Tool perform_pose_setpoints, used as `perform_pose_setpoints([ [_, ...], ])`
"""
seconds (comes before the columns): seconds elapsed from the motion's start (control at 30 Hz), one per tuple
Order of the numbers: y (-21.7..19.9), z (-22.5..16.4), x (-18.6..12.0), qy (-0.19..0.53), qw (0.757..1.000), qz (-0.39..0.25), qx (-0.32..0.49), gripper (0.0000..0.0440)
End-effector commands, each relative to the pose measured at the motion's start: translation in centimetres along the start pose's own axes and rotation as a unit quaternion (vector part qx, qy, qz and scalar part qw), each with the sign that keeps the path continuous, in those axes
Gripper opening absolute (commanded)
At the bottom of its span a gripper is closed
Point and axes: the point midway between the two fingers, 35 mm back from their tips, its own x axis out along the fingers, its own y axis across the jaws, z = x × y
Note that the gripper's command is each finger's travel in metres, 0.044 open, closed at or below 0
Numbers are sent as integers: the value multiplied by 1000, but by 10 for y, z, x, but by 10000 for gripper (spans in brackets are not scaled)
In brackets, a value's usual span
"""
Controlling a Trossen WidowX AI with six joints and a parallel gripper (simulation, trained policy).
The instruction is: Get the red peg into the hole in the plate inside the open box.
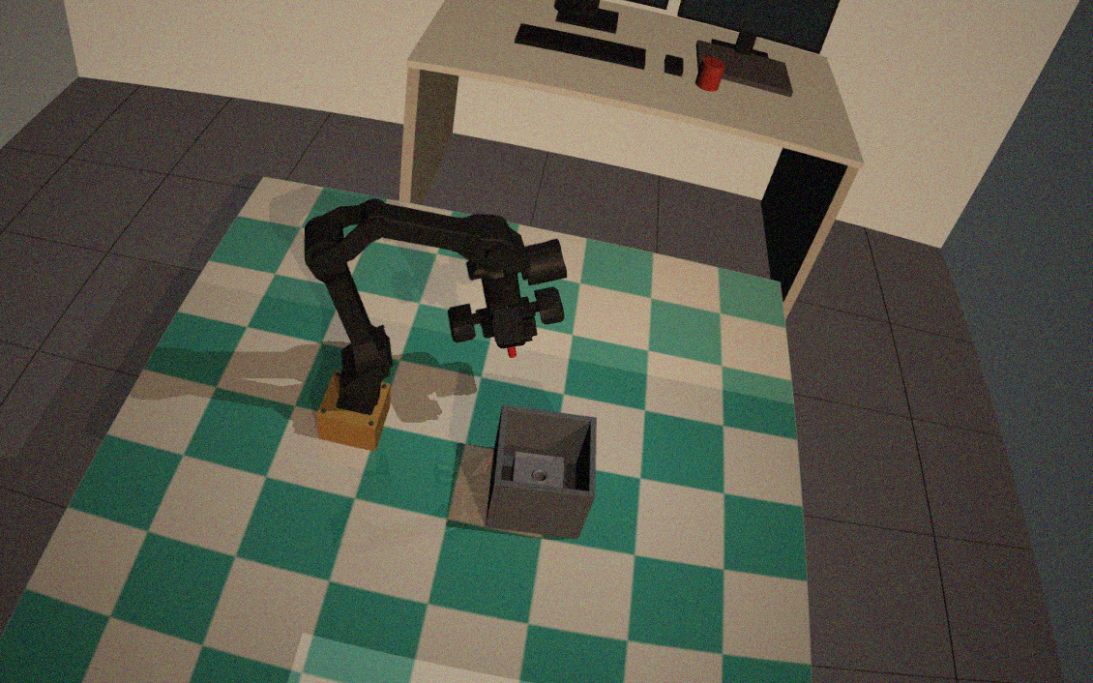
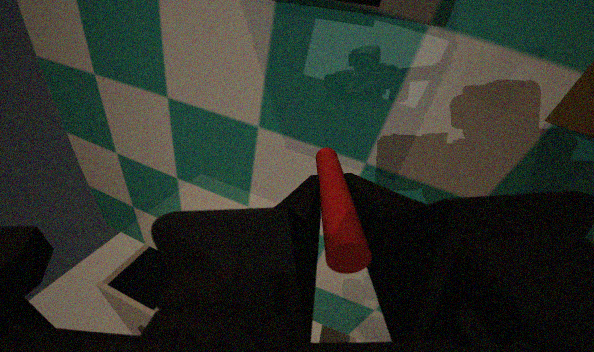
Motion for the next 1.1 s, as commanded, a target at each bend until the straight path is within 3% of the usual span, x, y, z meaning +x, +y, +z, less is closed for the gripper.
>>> perform_pose_setpoints([
  [0.0,5,14,-14,-19,1000,10,-1,0],
  [1.07,8,115,-26,-85,995,-36,38,0],
])
